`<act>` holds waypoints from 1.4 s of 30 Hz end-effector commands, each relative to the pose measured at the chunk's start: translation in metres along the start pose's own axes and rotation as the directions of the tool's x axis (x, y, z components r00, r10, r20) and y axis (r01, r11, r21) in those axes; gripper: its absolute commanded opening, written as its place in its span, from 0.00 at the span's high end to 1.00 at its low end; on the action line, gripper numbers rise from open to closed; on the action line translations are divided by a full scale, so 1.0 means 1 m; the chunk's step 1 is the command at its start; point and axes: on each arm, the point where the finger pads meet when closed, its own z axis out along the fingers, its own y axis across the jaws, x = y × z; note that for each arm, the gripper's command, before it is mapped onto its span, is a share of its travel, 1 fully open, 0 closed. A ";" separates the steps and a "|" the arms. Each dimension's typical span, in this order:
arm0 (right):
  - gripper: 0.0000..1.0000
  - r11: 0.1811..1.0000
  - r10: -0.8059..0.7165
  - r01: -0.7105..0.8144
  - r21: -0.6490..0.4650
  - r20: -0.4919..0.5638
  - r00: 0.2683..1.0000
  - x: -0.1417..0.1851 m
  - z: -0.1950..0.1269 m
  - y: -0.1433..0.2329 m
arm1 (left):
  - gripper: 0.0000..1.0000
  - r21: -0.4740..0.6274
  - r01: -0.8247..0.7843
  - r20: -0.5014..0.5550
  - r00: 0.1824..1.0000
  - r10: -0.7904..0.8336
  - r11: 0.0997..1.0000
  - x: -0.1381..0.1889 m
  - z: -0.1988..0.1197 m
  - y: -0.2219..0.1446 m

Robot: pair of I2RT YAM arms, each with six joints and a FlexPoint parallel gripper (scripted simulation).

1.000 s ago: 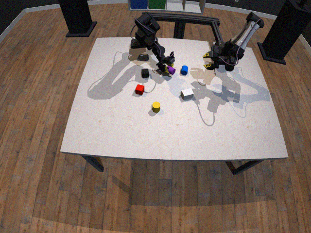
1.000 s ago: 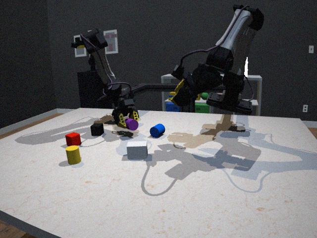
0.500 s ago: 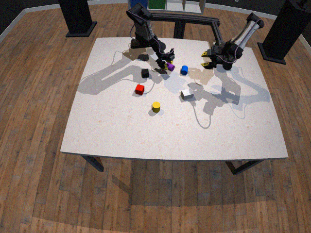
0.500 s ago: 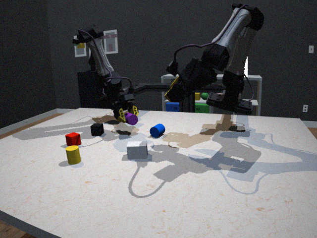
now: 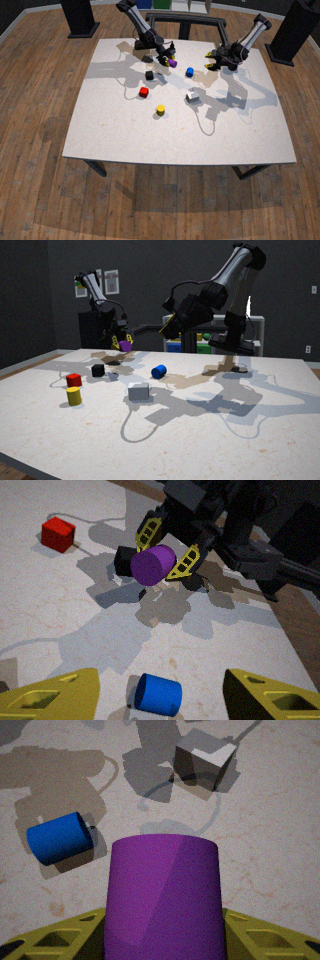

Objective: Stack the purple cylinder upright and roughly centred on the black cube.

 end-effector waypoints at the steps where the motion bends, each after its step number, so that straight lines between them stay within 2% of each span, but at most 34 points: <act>1: 0.62 0.988 -0.062 0.048 -0.150 -0.094 0.994 0.023 -0.020 0.004 | 0.39 -0.005 -0.059 0.091 0.994 0.059 0.998 -0.035 0.004 0.008; 9: 0.62 0.996 -0.052 0.049 -0.078 -0.041 0.998 0.032 -0.039 -0.036 | 0.39 -0.013 -0.067 0.118 0.991 0.068 0.998 -0.052 0.010 0.013; 22: 0.62 0.999 -0.008 0.004 -0.053 -0.078 0.997 0.066 -0.068 -0.071 | 0.39 -0.023 -0.085 0.135 0.987 0.087 0.996 -0.072 0.019 0.018; 31: 0.62 0.998 0.007 -0.019 -0.058 -0.195 0.981 0.083 -0.082 -0.086 | 0.39 -0.025 -0.106 0.131 0.985 0.108 0.994 -0.082 0.027 0.018; 38: 0.62 0.999 -0.047 0.037 -0.037 -0.341 0.939 0.088 -0.087 -0.093 | 0.39 -0.020 -0.122 0.113 0.986 0.123 0.992 -0.085 0.034 0.017; 42: 0.62 0.996 -0.091 0.079 -0.044 -0.461 0.883 0.094 -0.089 -0.095 | 0.39 -0.019 -0.133 0.104 0.985 0.134 0.991 -0.087 0.038 0.017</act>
